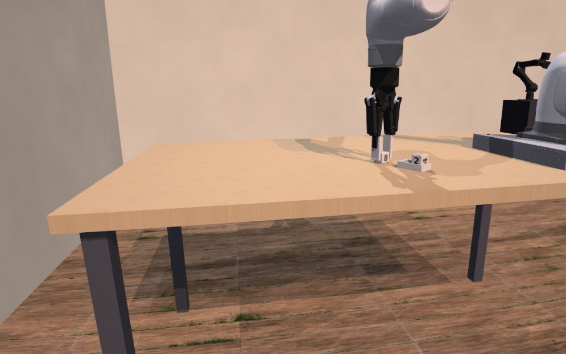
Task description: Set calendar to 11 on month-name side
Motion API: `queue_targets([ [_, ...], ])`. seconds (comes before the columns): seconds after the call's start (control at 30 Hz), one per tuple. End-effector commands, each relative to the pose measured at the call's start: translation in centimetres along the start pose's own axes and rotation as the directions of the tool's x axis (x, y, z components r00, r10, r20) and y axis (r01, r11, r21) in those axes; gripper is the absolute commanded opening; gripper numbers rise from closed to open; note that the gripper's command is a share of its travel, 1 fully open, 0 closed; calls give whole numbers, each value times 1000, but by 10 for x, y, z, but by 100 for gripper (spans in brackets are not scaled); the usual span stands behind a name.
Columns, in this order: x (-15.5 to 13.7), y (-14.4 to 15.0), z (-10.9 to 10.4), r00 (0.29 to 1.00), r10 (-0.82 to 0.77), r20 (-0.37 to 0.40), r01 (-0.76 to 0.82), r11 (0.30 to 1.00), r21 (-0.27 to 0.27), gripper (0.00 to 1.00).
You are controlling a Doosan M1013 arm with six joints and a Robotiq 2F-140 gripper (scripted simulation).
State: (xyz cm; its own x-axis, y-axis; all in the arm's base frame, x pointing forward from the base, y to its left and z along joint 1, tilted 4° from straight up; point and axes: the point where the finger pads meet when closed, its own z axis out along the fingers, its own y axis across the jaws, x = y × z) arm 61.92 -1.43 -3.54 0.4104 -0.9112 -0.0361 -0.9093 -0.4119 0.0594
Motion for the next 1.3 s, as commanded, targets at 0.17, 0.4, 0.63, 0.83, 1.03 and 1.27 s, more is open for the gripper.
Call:
queue_targets([
  [0.17, 0, 0, 0, 1000, 0, 0, 0, 1000, 0, 35],
  [0.4, 0, 0, 0, 1000, 0, 0, 0, 1000, 0, 35],
  [0.63, 0, 0, 0, 1000, 0, 0, 0, 1000, 0, 35],
  [0.83, 0, 0, 0, 1000, 0, 0, 0, 1000, 0, 35],
  [1.03, 0, 0, 0, 1000, 0, 0, 0, 1000, 0, 24],
  [1.27, 0, 0, 0, 1000, 0, 0, 0, 1000, 0, 24],
])
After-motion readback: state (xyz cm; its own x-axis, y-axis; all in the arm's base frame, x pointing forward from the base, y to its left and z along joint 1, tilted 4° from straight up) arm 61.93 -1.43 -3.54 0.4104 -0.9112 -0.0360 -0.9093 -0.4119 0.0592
